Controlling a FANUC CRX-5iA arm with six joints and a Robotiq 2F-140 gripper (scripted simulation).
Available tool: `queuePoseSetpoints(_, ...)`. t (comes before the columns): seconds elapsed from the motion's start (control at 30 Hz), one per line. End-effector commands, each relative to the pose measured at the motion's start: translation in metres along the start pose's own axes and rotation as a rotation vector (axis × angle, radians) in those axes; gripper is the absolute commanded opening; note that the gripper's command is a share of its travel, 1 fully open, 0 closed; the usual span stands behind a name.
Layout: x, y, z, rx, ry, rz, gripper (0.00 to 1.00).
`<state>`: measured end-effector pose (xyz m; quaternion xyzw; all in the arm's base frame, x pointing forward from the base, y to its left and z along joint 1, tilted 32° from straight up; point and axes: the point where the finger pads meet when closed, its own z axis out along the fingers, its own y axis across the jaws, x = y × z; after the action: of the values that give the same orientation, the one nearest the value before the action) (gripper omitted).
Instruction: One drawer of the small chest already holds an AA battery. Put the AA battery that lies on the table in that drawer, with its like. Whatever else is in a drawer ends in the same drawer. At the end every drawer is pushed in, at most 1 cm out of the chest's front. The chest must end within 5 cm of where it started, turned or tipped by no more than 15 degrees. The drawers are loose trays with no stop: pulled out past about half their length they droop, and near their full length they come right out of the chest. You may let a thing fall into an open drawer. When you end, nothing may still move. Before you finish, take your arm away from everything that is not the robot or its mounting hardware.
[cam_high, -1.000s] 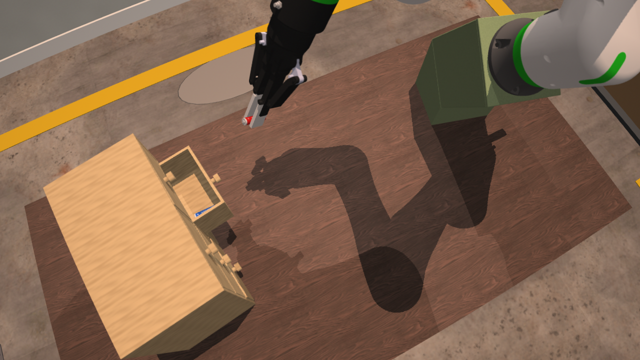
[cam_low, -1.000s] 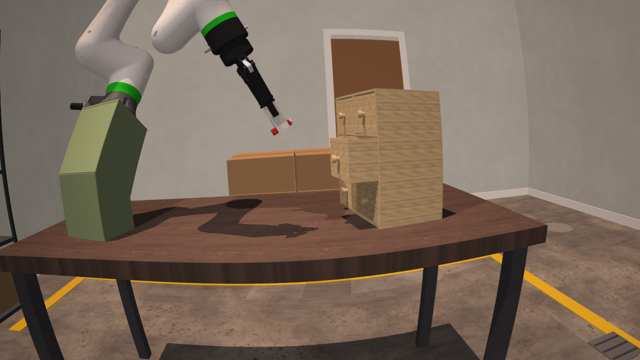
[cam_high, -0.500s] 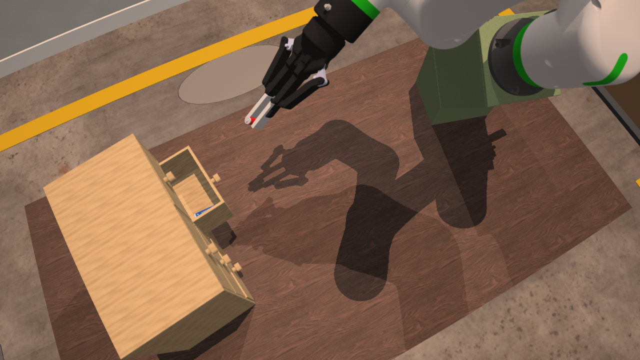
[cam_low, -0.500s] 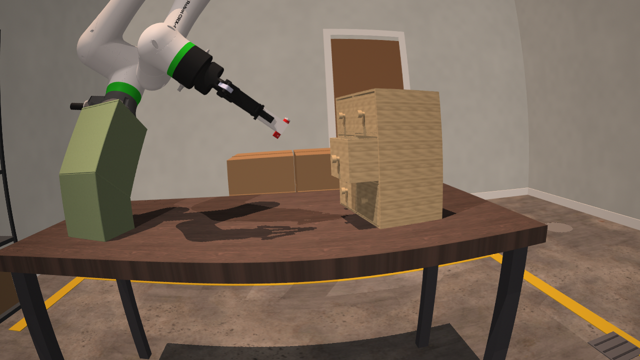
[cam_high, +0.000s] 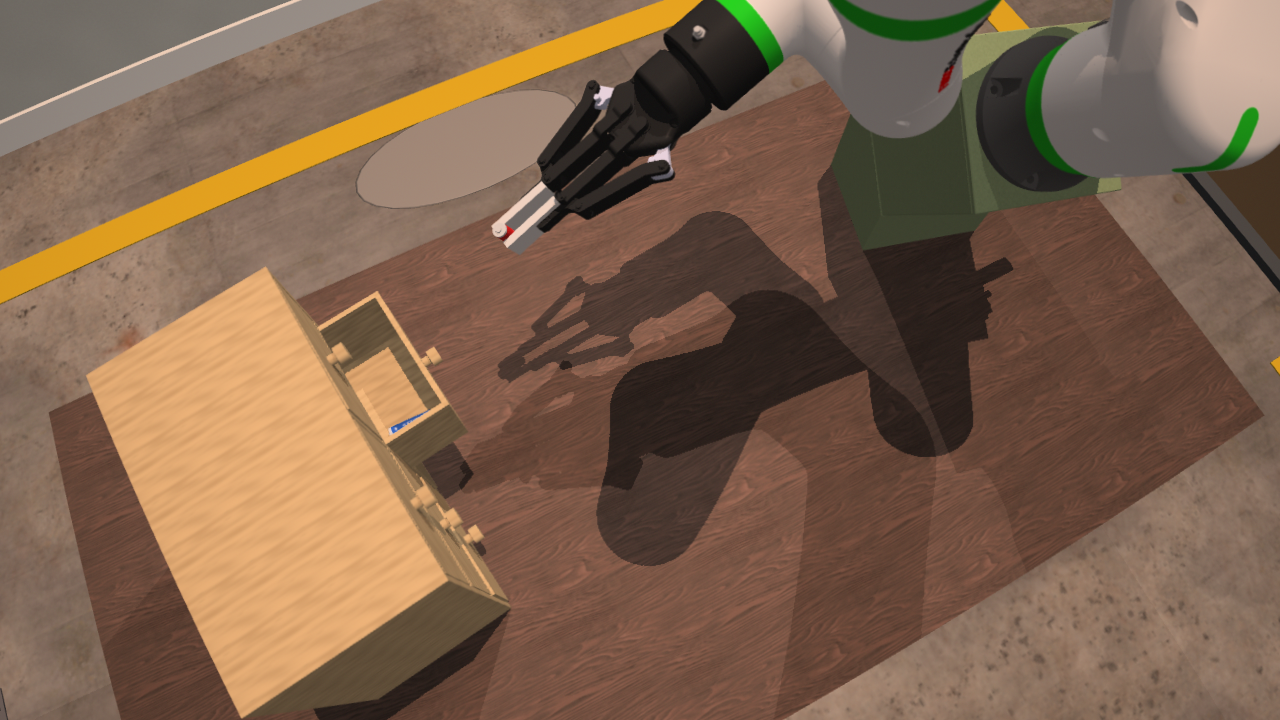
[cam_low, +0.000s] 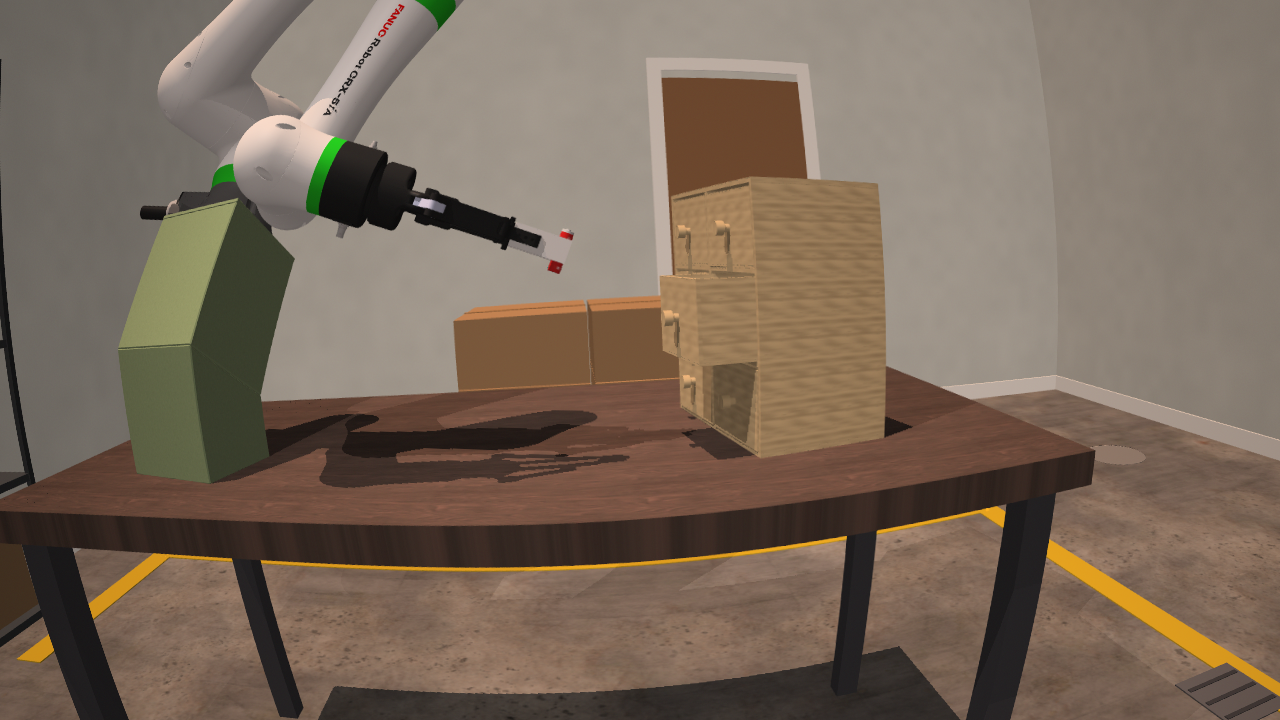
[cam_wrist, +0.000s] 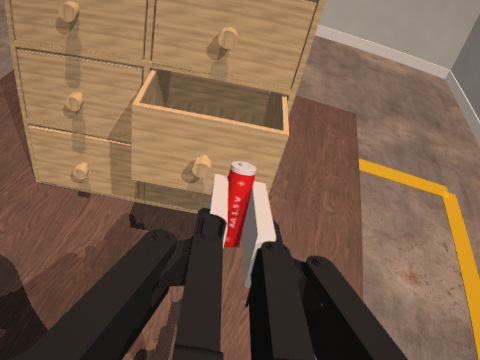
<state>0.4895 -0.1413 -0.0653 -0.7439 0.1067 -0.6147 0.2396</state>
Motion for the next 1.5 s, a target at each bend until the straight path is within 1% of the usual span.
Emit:
queuePoseSetpoints(0.0,-0.001,0.0,-0.001,-0.001,0.028,0.001,0.06)
queuePoseSetpoints(0.17,-0.002,0.0,-0.001,-0.001,0.042,0.0,0.06)
queuePoseSetpoints(0.83,-0.001,0.0,0.001,-0.001,0.044,0.0,0.06)
queuePoseSetpoints(1.37,0.006,0.0,0.018,-0.001,0.044,0.0,0.06)
queuePoseSetpoints(1.47,0.009,0.0,0.025,-0.001,0.044,0.0,0.06)
